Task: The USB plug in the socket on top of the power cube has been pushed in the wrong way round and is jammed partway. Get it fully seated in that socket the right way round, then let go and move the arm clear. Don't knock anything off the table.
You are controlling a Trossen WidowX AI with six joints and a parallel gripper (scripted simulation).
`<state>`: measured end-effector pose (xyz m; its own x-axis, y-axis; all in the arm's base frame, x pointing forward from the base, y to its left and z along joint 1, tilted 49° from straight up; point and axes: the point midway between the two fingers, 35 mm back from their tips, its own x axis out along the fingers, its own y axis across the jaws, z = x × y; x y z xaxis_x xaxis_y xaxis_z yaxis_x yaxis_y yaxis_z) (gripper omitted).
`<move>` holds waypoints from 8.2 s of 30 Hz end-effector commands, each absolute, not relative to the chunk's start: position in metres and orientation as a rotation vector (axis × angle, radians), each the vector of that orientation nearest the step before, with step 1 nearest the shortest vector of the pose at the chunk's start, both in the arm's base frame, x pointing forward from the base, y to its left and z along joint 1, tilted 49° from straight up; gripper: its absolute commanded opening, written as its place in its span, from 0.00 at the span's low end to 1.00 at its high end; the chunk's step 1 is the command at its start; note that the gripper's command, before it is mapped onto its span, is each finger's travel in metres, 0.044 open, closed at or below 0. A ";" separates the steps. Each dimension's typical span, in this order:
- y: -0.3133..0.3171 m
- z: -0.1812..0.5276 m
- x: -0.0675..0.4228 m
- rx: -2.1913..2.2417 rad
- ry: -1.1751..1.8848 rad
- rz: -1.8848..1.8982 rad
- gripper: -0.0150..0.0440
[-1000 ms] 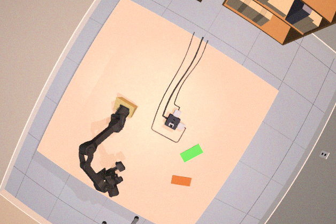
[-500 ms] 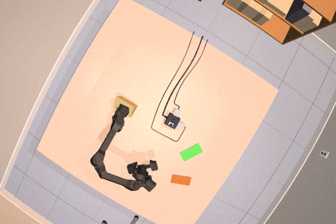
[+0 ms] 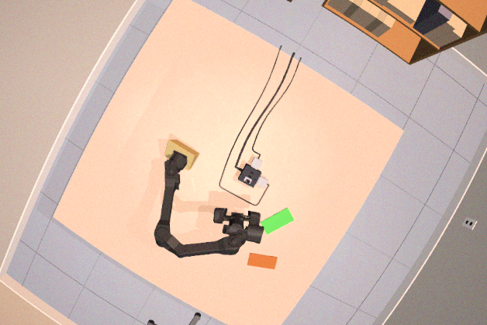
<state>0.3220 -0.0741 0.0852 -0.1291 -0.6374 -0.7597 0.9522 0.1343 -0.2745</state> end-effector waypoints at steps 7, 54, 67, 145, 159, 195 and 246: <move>0.032 0.011 0.315 0.573 0.623 -1.595 1.00; 0.018 -0.013 0.313 0.589 0.594 -1.606 0.96; 0.018 -0.013 0.313 0.589 0.594 -1.606 0.38; 0.037 0.006 0.316 0.460 0.720 -1.542 0.25; 0.037 0.006 0.316 0.181 0.982 -1.368 0.25; 0.037 0.006 0.316 -0.526 1.517 -0.784 0.25; 0.037 0.006 0.316 -1.472 1.894 0.366 0.25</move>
